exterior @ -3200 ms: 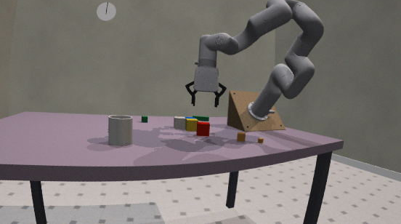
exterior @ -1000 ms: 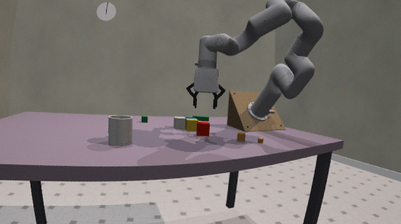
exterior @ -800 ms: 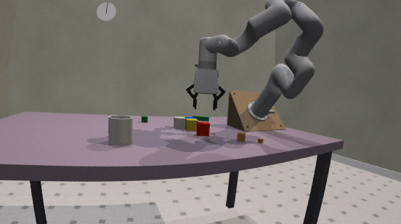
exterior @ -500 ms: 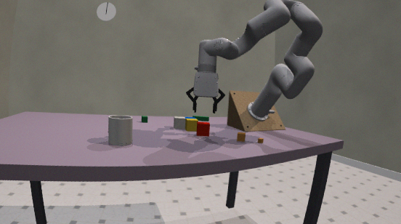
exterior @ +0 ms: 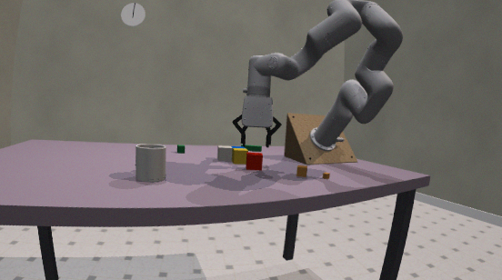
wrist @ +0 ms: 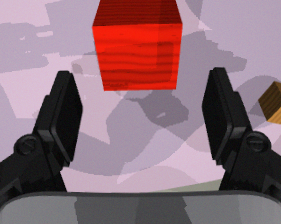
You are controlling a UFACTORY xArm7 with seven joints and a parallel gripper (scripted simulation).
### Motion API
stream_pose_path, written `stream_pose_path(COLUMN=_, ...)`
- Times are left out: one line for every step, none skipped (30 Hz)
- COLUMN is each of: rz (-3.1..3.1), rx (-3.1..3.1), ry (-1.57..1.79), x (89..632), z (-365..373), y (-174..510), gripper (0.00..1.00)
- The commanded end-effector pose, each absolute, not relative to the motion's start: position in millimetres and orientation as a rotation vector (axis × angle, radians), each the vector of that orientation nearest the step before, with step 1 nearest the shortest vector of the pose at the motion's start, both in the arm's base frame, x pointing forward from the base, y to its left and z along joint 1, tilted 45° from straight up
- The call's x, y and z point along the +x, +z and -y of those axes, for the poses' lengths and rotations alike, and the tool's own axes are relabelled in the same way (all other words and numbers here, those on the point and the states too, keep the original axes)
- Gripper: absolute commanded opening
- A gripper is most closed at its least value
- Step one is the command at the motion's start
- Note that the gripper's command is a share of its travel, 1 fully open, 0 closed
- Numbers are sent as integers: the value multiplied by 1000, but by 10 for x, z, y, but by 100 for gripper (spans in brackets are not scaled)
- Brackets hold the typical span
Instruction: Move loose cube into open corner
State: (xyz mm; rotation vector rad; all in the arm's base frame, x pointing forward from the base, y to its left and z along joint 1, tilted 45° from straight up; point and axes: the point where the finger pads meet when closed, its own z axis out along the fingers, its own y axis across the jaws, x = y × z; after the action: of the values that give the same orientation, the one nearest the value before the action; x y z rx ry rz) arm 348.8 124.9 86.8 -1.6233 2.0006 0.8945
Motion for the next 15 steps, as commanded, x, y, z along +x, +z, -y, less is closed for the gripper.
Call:
stream_pose_path(rz=-2001, rx=-1620, ry=890, x=3502, z=-1256, y=857, gripper=82)
stream_pose_path(rz=-2001, rx=-1620, ry=890, x=3502, z=-1256, y=857, gripper=82)
stream_pose_path(rz=-2001, rx=-1620, ry=890, x=3501, z=-1263, y=850, gripper=82)
stream_pose_path(rz=-2001, rx=-1620, ry=890, x=3501, z=-1269, y=844, gripper=82)
stream_pose_path(rz=-2001, rx=-1620, ry=890, x=3500, z=-1275, y=838, gripper=82)
stream_pose_path(rz=-2001, rx=-1620, ry=890, x=3500, z=-1280, y=833, gripper=82)
stream_pose_path(rz=-2001, rx=-1620, ry=890, x=3500, z=-1285, y=829, gripper=82)
stream_pose_path(rz=-2001, rx=-1620, ry=890, x=3500, z=-1289, y=825, gripper=82)
stream_pose_path(rz=-2001, rx=-1620, ry=890, x=3499, z=-1292, y=821, gripper=82)
stream_pose_path(rz=-2001, rx=-1620, ry=890, x=3499, z=-1295, y=818, gripper=82)
stream_pose_path(rz=-2001, rx=-1620, ry=890, x=3499, z=-1298, y=816, gripper=82)
stream_pose_path(rz=-2001, rx=-1620, ry=890, x=3499, z=-1300, y=814, gripper=82)
stream_pose_path(rz=-2001, rx=-1620, ry=890, x=3499, z=-1302, y=812, gripper=82)
stream_pose_path(rz=-2001, rx=-1620, ry=890, x=3498, z=-1303, y=811, gripper=82)
stream_pose_path(rz=-2001, rx=-1620, ry=890, x=3498, z=-1304, y=810, gripper=82)
